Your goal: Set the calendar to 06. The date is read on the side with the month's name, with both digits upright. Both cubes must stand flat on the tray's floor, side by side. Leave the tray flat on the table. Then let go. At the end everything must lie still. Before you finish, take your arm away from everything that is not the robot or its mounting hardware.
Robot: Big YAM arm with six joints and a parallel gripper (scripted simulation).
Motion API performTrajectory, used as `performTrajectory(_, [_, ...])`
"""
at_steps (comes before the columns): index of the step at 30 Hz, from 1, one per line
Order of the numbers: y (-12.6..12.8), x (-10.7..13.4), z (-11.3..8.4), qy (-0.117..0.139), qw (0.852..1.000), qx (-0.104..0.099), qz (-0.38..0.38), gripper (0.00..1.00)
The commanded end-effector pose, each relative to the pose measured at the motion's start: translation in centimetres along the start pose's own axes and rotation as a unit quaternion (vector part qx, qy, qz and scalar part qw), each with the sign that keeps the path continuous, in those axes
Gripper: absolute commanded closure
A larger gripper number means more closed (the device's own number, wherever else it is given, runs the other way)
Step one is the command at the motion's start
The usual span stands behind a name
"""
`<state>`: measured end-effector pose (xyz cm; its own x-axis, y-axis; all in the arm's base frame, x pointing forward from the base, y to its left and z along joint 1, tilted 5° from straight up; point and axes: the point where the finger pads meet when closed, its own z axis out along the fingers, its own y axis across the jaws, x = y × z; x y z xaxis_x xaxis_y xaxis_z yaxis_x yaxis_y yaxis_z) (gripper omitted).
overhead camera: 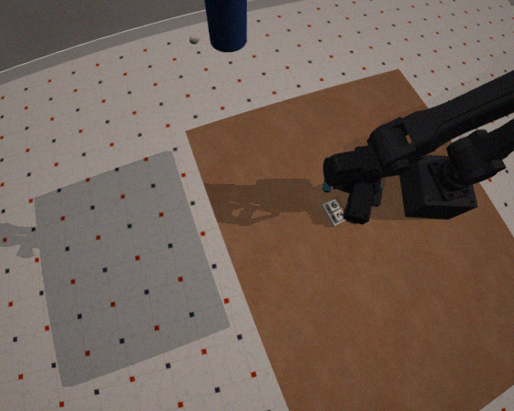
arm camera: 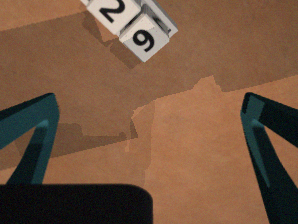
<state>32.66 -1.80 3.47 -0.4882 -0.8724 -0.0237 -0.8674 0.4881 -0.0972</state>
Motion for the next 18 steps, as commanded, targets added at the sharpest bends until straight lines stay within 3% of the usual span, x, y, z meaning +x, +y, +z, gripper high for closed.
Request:
performTrajectory(1, [0.1,-0.4,0.9,-0.003,0.995,-0.001,-0.095,0.00])
performTrajectory(5, [0.2,-0.4,1.3,-0.003,0.990,-0.001,-0.141,0.00])
performTrajectory(13, [0.3,-0.4,2.2,-0.003,0.964,-0.001,-0.265,0.00])
performTrajectory(15, [0.3,-0.4,2.2,-0.003,0.964,-0.001,-0.265,0.00])
performTrajectory(18, [0.3,-0.4,2.7,-0.003,0.946,-0.001,-0.324,0.00])
